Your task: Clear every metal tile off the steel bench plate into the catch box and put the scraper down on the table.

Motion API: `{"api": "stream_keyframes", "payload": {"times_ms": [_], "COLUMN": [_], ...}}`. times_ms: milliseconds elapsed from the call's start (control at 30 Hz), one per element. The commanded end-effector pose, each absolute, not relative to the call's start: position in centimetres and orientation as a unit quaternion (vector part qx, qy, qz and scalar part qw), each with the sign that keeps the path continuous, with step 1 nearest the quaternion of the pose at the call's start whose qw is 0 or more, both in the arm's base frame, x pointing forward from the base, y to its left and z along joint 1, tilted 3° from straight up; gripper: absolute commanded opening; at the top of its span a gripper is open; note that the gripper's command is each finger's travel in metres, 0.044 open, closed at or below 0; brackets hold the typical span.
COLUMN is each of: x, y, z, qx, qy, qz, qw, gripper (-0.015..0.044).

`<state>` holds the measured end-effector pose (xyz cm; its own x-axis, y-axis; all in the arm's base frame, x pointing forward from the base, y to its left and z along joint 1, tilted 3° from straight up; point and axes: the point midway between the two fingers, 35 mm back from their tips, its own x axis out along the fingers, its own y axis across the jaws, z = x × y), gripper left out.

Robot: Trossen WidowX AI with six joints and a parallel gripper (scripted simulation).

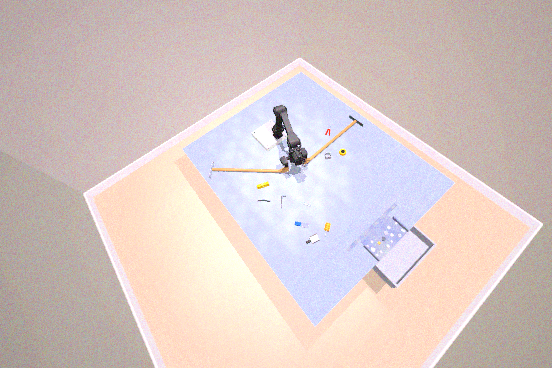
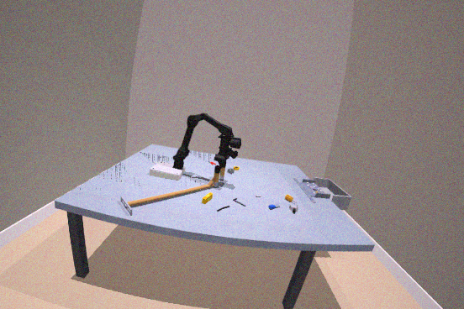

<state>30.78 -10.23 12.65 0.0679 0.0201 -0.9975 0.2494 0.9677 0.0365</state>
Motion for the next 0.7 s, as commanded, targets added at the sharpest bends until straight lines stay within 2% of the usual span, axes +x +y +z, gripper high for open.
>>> {"api": "stream_keyframes", "payload": {"times_ms": [0,667], "x": [30.7,30.5], "y": [-10.1,-10.6], "z": [11.7,9.1], "qx": [0.102,0.101], "qy": [0.680,0.680], "qz": [-0.079,-0.079], "qw": [0.722,0.722], "gripper": [0.0000,0.0000]}}
